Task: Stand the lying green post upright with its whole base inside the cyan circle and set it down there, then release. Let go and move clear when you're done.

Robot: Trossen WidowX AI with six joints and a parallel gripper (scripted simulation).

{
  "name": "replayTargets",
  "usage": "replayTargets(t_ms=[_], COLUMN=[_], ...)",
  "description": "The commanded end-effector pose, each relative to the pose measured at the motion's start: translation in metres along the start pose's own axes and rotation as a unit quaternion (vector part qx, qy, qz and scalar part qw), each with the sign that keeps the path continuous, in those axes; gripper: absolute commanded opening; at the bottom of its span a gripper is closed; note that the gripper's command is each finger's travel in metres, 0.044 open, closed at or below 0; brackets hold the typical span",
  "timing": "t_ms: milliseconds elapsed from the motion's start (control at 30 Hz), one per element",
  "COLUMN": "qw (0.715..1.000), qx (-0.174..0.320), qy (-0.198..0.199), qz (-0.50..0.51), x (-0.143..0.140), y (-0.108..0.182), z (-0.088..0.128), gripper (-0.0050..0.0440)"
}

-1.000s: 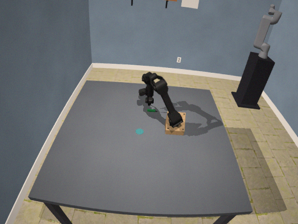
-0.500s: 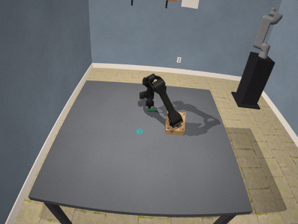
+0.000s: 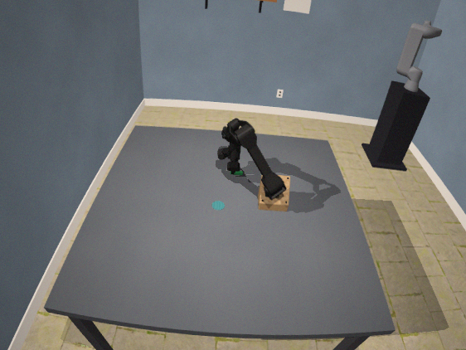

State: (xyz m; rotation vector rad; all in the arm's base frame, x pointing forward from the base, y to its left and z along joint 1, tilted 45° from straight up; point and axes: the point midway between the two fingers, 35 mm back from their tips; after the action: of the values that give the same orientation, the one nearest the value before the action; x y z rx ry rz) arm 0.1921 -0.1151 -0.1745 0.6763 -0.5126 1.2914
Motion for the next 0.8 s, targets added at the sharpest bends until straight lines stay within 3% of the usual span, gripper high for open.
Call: replayTargets(t_ms=[0, 333, 467, 767], qw=[1.000, 1.000, 1.000, 1.000], qx=[0.000, -0.004, -0.006, -0.006], qy=[-0.003, 0.001, 0.005, 0.005], qz=[-0.002, 0.000, 0.003, 0.003], x=[0.0015, 0.0003, -0.0005, -0.0005], y=[0.0001, -0.0025, -0.0040, -0.0040], z=[-0.0085, -0.0111, -0.0079, -0.0079], gripper=[0.0232, 0.0232, 0.0137, 0.0083])
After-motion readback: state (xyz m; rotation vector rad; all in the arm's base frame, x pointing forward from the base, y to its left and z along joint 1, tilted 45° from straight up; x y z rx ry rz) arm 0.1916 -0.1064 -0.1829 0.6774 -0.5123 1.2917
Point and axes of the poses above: the point midway between the two fingers, 35 mm back from their tips, its own z axis back along the fingers, its own x axis across the jaws, y = z × x, and after that the axes turned 14 degrees about -z, right-handed
